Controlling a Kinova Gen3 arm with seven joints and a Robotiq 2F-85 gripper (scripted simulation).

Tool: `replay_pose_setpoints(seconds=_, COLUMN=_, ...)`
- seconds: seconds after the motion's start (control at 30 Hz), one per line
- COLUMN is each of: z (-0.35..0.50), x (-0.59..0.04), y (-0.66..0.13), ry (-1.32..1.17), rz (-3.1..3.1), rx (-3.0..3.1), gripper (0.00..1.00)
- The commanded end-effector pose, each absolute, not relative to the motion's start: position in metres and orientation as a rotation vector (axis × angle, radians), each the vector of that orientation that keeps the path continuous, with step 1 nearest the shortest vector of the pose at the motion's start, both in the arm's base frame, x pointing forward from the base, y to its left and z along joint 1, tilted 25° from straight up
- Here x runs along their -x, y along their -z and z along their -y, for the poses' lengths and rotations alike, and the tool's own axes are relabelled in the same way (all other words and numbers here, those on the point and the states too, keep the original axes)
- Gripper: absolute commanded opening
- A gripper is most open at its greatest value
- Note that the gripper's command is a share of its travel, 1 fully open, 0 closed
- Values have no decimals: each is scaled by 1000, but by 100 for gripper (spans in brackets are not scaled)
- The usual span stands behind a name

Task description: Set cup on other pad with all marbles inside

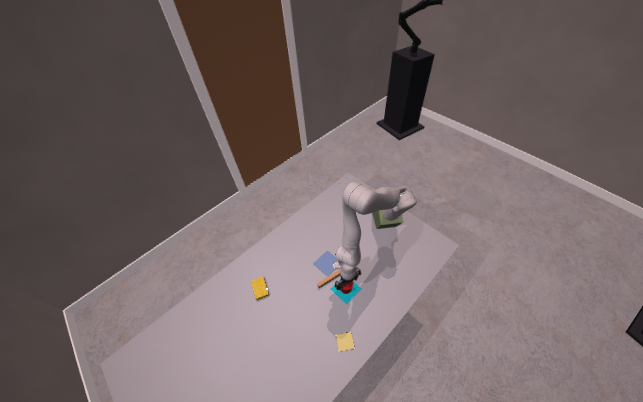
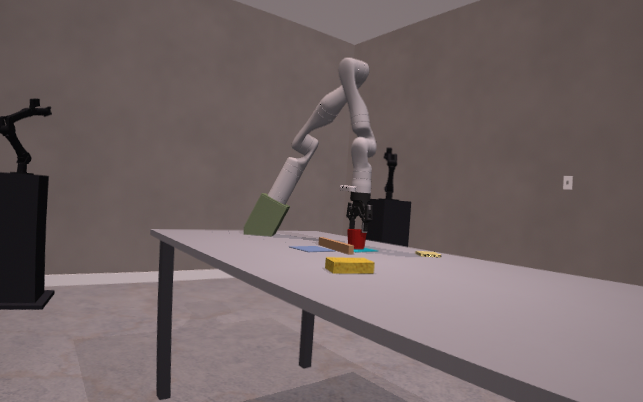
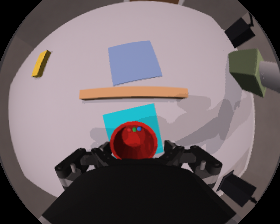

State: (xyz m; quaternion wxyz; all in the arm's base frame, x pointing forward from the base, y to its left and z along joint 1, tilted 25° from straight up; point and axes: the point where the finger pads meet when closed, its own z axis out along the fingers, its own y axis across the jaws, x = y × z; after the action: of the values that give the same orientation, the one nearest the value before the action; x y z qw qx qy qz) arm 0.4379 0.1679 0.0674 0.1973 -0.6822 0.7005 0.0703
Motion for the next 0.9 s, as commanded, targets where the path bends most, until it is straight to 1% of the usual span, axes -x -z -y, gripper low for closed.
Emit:
replay_pose_setpoints(seconds=0.0, z=-156, x=-443, y=-82, ry=-175, rz=-1967, rx=1889, gripper=100)
replay_pose_setpoints(seconds=0.37, z=-149, x=-439, y=-100, ry=-174, rz=-1967, rx=1889, gripper=100)
replay_pose_setpoints(seconds=0.87, z=-149, x=-438, y=-101, ry=-174, rz=-1967, rx=1889, gripper=100)
